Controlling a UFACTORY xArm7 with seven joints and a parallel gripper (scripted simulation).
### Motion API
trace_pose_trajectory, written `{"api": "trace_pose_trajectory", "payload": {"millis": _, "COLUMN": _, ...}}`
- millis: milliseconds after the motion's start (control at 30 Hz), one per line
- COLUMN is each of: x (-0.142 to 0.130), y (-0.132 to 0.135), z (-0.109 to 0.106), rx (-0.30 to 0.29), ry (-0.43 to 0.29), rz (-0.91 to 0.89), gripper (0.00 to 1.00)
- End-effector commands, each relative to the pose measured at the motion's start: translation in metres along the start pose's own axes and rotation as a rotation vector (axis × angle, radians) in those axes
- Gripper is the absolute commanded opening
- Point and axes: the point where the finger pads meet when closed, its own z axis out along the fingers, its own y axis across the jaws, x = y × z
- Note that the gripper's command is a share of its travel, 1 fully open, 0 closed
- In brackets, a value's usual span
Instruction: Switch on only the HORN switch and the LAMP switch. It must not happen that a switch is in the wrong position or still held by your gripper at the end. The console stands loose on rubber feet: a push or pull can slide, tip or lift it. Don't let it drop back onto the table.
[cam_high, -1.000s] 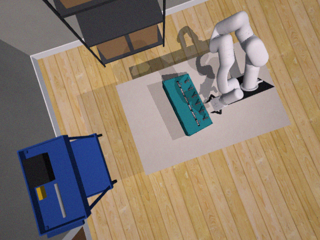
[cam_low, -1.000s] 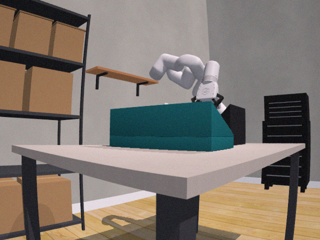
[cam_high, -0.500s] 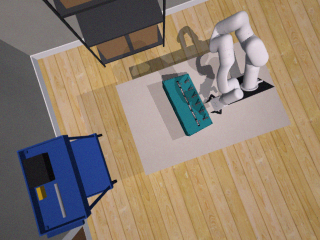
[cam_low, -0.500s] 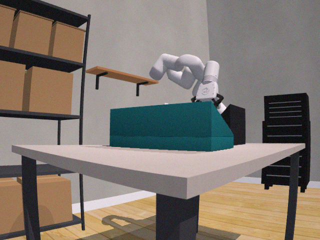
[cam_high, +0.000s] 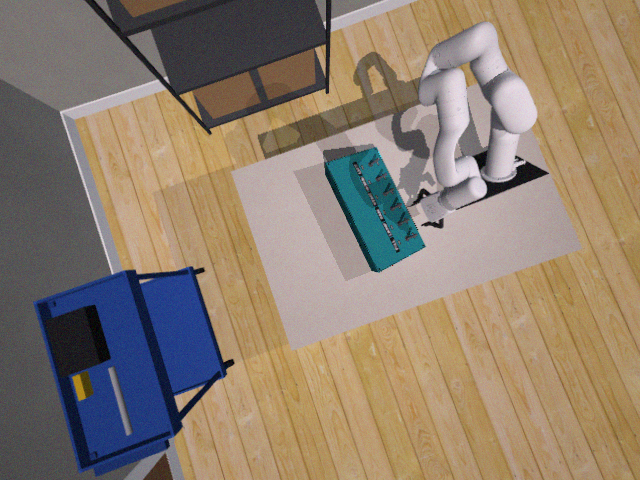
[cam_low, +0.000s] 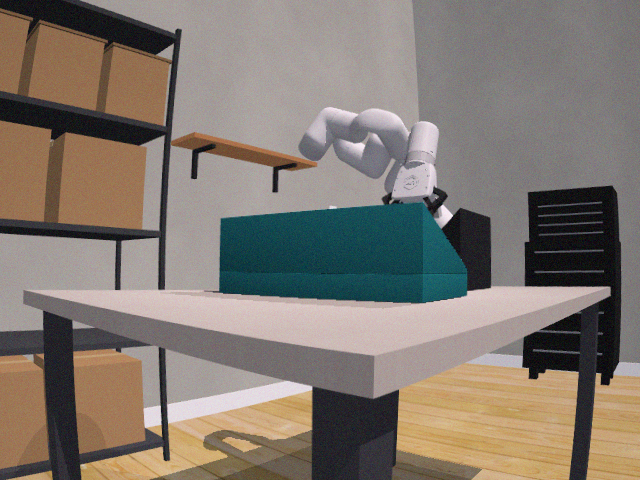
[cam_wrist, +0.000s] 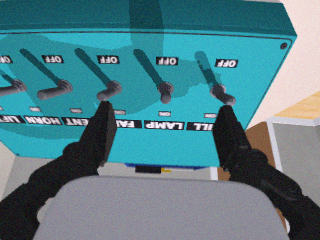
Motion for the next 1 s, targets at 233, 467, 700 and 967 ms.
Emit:
{"api": "trace_pose_trajectory", "payload": {"millis": 233, "x": -0.001, "y": 0.001, "z": -0.001, "rx": -0.002, "ry": -0.004, "rz": 0.0, "gripper": 1.0}}
{"api": "trace_pose_trajectory", "payload": {"millis": 467, "x": -0.001, "y": 0.0, "z": -0.001, "rx": -0.002, "ry": -0.004, "rz": 0.0, "gripper": 1.0}}
{"api": "trace_pose_trajectory", "payload": {"millis": 700, "x": -0.001, "y": -0.01, "z": -0.001, "rx": -0.002, "ry": -0.004, "rz": 0.0, "gripper": 1.0}}
{"api": "trace_pose_trajectory", "payload": {"millis": 967, "x": -0.001, "y": -0.029, "z": -0.001, "rx": -0.002, "ry": -0.004, "rz": 0.0, "gripper": 1.0}}
